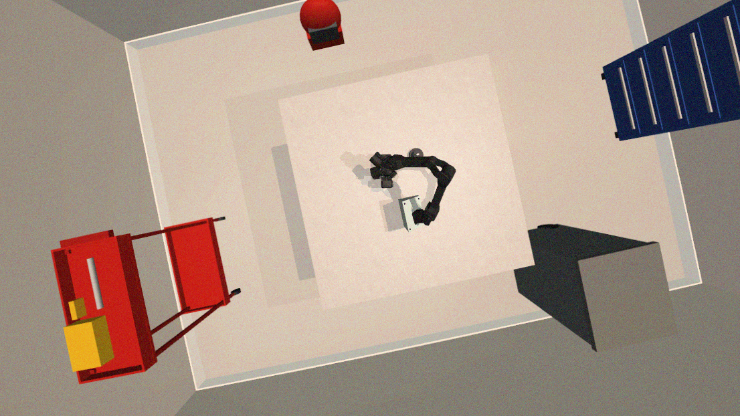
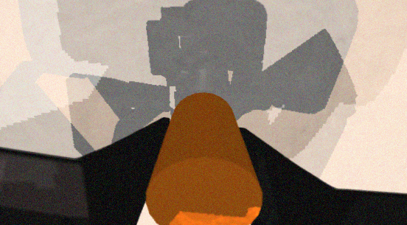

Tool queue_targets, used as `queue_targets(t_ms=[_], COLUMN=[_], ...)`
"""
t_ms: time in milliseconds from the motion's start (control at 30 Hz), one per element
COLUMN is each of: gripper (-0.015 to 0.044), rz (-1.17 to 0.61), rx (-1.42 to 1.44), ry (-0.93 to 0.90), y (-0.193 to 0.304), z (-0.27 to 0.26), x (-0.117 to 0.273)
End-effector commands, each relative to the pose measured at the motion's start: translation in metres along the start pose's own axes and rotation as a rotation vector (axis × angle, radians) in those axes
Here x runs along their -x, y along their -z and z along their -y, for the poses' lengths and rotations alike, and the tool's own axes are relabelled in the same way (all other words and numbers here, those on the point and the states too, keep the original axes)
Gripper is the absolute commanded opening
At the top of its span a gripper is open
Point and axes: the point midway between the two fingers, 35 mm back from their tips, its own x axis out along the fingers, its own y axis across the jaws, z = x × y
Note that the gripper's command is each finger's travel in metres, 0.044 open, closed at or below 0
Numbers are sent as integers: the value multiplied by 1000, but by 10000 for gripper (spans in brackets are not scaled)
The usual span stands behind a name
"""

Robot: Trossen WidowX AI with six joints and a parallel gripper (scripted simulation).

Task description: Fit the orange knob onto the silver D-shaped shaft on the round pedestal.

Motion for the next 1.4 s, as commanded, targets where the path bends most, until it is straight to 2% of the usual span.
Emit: queue_targets(t_ms=[0,100,400,933,1000,1133,1200,1367], gripper=[0,0,236,240,292,398,440,440], rz=[0,0,2,2,3,4,3,3], rx=[4,4,1,1,1,4,5,5], ry=[10,10,4,4,4,8,9,9], y=[0,0,0,0,-1,-2,-1,-1], z=[0,-1,-1,-1,0,-1,-2,-2], x=[-5,-5,-3,-3,7,67,78,78])
